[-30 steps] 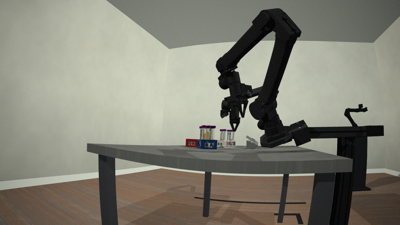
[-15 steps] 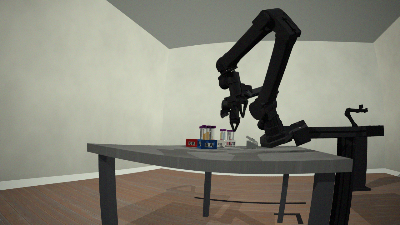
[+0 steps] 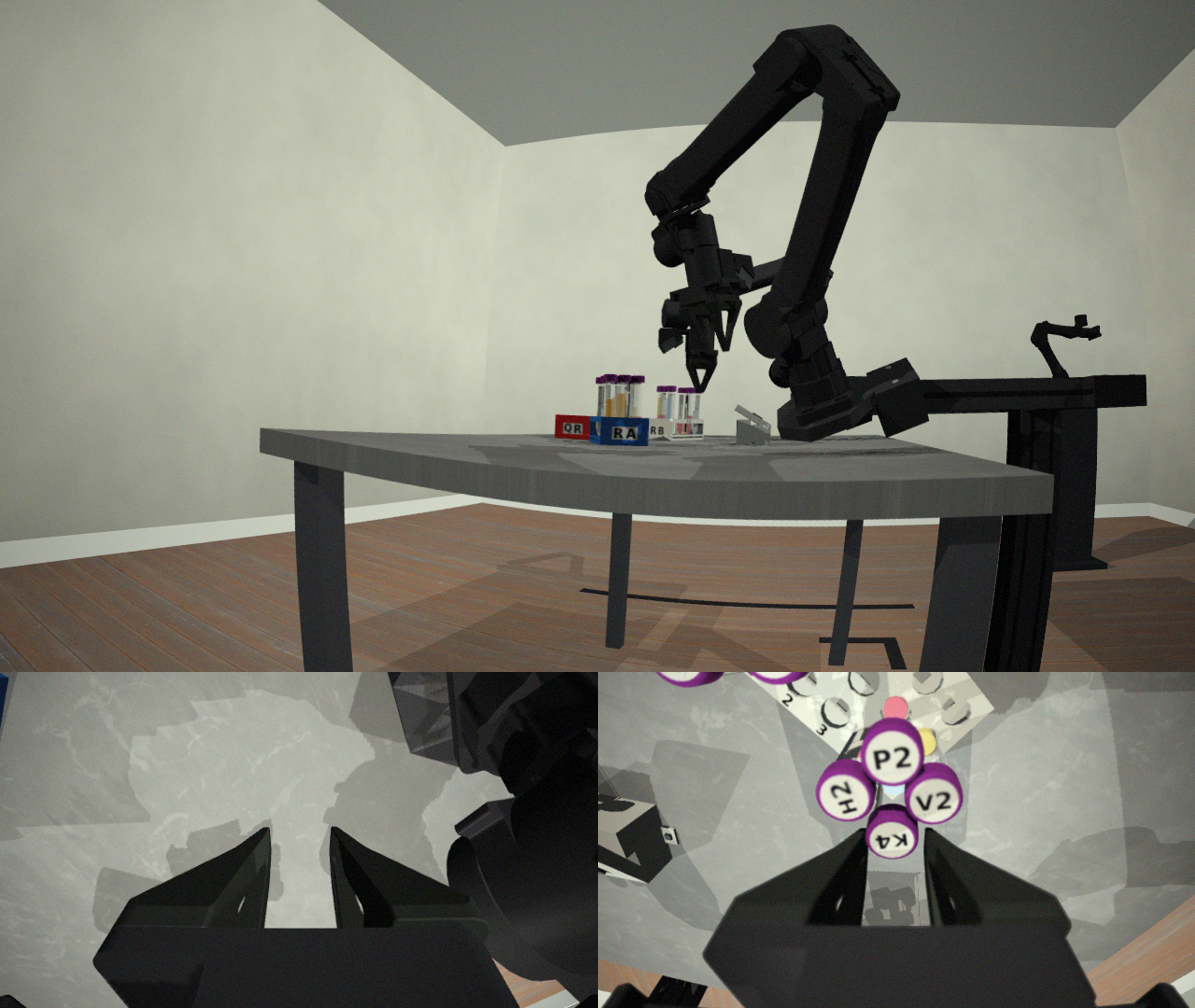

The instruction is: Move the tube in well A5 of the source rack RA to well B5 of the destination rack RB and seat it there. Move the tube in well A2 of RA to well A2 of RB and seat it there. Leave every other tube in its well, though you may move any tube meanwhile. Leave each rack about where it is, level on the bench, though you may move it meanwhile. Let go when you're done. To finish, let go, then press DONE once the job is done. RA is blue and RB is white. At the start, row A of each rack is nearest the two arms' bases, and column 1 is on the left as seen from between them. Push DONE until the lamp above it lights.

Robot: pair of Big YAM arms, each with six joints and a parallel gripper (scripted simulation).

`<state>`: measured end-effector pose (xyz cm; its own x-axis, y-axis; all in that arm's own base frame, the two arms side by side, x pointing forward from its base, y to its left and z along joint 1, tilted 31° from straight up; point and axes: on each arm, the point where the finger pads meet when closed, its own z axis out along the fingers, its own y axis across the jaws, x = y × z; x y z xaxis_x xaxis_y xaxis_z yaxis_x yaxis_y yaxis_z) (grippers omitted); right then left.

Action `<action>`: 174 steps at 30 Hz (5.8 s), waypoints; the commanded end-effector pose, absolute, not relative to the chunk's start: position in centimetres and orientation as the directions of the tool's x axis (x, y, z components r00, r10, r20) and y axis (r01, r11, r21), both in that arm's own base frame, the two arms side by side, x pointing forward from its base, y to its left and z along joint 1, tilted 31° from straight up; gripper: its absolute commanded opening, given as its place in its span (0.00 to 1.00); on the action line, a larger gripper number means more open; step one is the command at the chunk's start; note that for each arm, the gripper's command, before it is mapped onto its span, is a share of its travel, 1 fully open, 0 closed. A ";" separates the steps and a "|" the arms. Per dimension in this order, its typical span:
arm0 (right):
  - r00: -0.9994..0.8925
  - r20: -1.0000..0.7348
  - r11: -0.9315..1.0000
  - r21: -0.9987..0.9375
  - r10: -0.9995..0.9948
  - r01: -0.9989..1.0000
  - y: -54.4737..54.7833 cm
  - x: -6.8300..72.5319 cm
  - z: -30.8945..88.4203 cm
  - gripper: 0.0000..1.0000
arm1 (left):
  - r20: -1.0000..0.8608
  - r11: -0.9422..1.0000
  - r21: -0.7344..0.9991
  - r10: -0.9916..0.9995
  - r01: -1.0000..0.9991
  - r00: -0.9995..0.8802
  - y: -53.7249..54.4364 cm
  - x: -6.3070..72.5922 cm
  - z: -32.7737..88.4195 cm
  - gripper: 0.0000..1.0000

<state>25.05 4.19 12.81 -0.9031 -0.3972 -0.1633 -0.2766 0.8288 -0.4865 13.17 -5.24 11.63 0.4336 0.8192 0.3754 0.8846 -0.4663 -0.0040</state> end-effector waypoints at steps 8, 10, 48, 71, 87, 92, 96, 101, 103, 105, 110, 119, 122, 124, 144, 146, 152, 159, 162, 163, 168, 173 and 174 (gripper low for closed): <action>-0.900 -0.182 0.833 -0.483 -0.397 -0.270 4.5 25.6 13.5 0.30 | 0.367 -0.467 0.021 0.826 0.884 0.427 -5.9 13.7 12.5 0.30; -0.900 -0.182 0.833 -0.483 -0.397 -0.270 4.5 25.6 13.5 0.30 | 0.367 -0.467 0.021 0.826 0.884 0.427 -5.9 13.7 12.5 0.30; -0.896 -0.200 0.839 -0.475 -0.397 -0.266 8.0 23.8 21.2 0.30 | 0.367 -0.467 0.021 0.826 0.884 0.427 -5.9 13.7 12.5 0.30; -0.877 -0.445 0.916 -0.250 0.179 0.314 19.8 30.0 17.9 0.30 | 0.367 -0.467 0.021 0.826 0.884 0.427 -5.9 13.7 12.5 0.30; -0.882 -0.434 0.911 -0.263 0.182 0.317 27.7 34.0 15.7 0.30 | 0.367 -0.467 0.021 0.826 0.884 0.427 -5.9 13.7 12.5 0.30; -0.877 -0.432 0.900 -0.266 0.210 0.346 28.3 35.8 15.1 0.30 | 0.367 -0.467 0.021 0.826 0.884 0.427 -5.9 13.7 12.5 0.30; -0.882 -0.433 0.913 -0.256 0.185 0.317 31.6 34.3 13.9 0.30 | 0.367 -0.467 0.021 0.826 0.884 0.427 -5.9 13.7 12.5 0.30; -0.881 -0.435 0.914 -0.254 0.185 0.317 33.1 33.8 13.0 0.30 | 0.367 -0.467 0.021 0.826 0.884 0.427 -5.9 13.7 12.5 0.30; -0.879 -0.434 0.910 -0.253 0.196 0.328 33.6 33.9 12.4 0.30 | 0.367 -0.467 0.021 0.826 0.884 0.427 -5.9 13.7 12.5 0.30; -0.881 -0.433 0.913 -0.253 0.188 0.320 34.8 33.4 11.9 0.30 | 0.367 -0.467 0.021 0.826 0.884 0.427 -5.9 13.7 12.5 0.30; -0.884 -0.429 0.913 -0.259 0.184 0.315 37.1 32.4 10.5 0.30 | 0.367 -0.467 0.021 0.826 0.884 0.427 -5.9 13.7 12.5 0.30; -0.879 -0.427 0.900 -0.265 0.211 0.345 38.8 32.6 8.6 0.30 | 0.367 -0.467 0.021 0.826 0.884 0.427 -5.9 13.7 12.5 0.30; -0.887 -0.425 0.912 -0.264 0.182 0.314 41.2 30.7 7.9 0.30 | 0.367 -0.467 0.021 0.826 0.884 0.427 -5.9 13.7 12.5 0.30; -0.887 -0.425 0.912 -0.264 0.182 0.313 42.2 30.4 7.4 0.30 | 0.367 -0.467 0.021 0.826 0.884 0.427 -5.9 13.7 12.5 0.30; -0.887 -0.424 0.913 -0.264 0.181 0.312 48.9 27.7 3.3 0.30 | 0.367 -0.467 0.021 0.826 0.884 0.427 -5.9 13.7 12.5 0.30; -0.881 -0.424 0.901 -0.264 0.211 0.343 47.7 29.4 3.4 0.30 | 0.367 -0.467 0.021 0.826 0.884 0.427 -5.9 13.7 12.5 0.30; -0.886 -0.420 0.896 -0.291 0.196 0.336 45.8 28.9 2.6 0.30 | 0.367 -0.467 0.021 0.826 0.884 0.427 -5.9 13.7 12.5 0.30; -0.886 -0.423 0.908 -0.268 0.190 0.323 46.0 28.4 3.7 0.30 | 0.367 -0.467 0.021 0.826 0.884 0.427 -5.9 13.7 12.5 0.30; -0.890 -0.417 0.900 -0.294 0.183 0.323 45.3 28.9 2.1 0.30 | 0.367 -0.467 0.021 0.826 0.884 0.427 -5.9 13.7 12.5 0.30; -0.891 -0.417 0.899 -0.296 0.183 0.323 45.1 29.0 1.9 0.30 | 0.367 -0.467 0.021 0.826 0.884 0.427 -5.9 13.7 12.5 0.30; -0.891 -0.416 0.898 -0.300 0.181 0.322 44.7 29.1 1.2 0.30 | 0.367 -0.467 0.021 0.826 0.884 0.427 -5.9 13.7 12.5 0.30; -0.892 -0.415 0.897 -0.303 0.180 0.322 44.2 29.5 0.2 0.30 | 0.367 -0.467 0.021 0.826 0.884 0.427 -5.9 13.7 12.5 0.30; -0.892 -0.415 0.897 -0.303 0.180 0.322 44.1 29.5 0.1 0.30 | 0.367 -0.467 0.021 0.826 0.884 0.427 -5.9 13.7 12.5 0.30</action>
